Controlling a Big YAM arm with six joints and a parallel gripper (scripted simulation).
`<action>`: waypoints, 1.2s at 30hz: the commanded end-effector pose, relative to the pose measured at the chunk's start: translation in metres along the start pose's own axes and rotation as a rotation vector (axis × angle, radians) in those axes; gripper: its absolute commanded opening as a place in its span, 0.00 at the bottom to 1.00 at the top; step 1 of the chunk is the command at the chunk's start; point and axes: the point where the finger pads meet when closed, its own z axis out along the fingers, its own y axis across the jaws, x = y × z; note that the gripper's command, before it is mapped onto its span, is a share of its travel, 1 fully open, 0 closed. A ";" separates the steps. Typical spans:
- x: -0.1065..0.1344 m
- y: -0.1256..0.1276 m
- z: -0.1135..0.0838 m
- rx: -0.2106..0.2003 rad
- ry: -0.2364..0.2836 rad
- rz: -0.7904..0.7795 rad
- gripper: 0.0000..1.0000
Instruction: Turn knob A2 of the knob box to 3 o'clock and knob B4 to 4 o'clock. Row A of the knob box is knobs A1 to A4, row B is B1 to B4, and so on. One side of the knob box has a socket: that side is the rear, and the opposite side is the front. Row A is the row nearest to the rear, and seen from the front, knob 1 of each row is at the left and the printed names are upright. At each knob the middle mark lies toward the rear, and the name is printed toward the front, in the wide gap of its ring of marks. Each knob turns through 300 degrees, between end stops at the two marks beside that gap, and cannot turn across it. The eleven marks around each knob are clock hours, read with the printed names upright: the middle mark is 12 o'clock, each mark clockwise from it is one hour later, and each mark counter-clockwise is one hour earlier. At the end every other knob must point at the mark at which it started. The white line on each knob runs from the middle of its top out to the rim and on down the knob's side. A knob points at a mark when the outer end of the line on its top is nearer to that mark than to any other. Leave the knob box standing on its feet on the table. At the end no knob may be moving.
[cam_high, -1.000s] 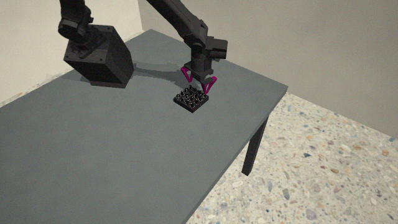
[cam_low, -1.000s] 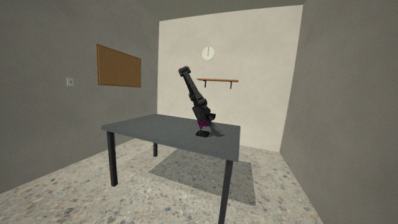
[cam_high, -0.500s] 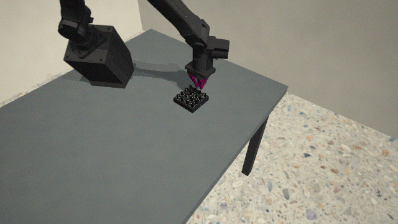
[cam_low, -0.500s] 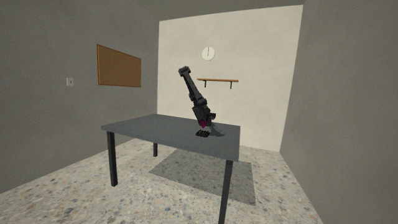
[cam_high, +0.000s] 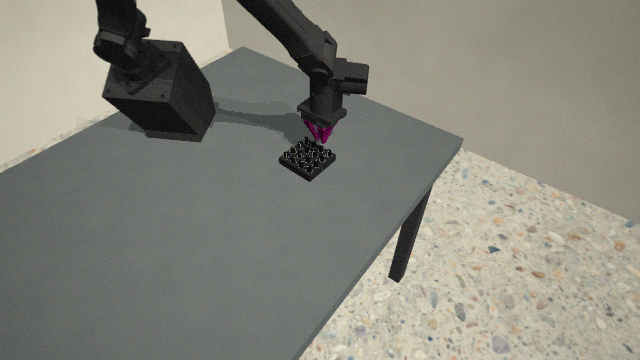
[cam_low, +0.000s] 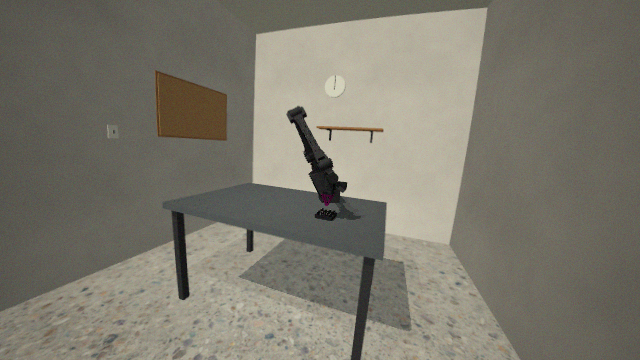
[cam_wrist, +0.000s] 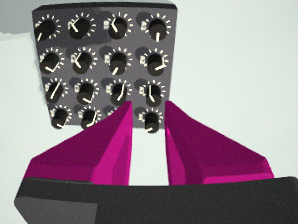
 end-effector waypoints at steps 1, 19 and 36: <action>-0.006 -0.027 -0.018 0.040 -0.029 0.011 0.18; -0.006 -0.027 -0.015 0.039 -0.028 0.013 0.18; -0.015 -0.020 0.003 0.037 -0.027 -0.004 0.18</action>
